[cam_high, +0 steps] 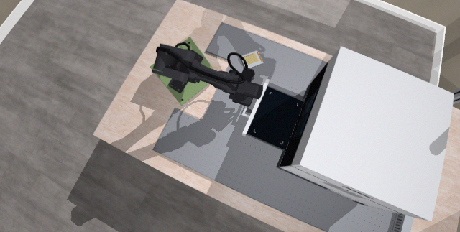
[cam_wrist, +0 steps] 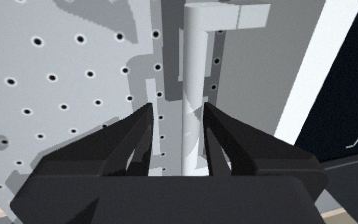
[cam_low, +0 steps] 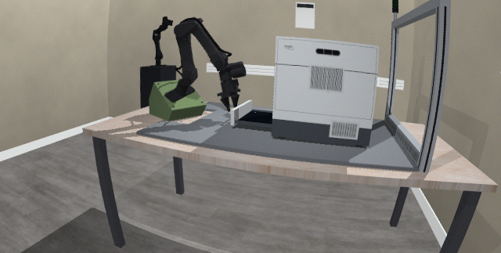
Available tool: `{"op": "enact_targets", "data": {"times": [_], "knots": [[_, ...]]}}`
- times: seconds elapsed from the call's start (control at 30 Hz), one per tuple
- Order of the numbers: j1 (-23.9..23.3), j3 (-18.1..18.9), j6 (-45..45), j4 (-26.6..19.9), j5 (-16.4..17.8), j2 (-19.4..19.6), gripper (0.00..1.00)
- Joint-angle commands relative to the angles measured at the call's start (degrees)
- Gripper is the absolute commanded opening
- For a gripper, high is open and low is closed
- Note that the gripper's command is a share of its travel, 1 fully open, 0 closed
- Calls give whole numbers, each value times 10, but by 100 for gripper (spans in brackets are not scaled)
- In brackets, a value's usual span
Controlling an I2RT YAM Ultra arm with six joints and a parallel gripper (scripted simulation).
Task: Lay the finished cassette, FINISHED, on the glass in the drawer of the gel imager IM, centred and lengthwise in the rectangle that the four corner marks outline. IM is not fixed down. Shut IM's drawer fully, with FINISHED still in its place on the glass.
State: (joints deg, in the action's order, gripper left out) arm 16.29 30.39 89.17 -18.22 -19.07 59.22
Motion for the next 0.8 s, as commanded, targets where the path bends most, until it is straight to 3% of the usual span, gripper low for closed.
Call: {"op": "enact_targets", "data": {"times": [0.0,0.77], "knots": [[11,24,-10,-26,-6,-25,35],[44,47,-36,-117,-28,-84,35]]}}
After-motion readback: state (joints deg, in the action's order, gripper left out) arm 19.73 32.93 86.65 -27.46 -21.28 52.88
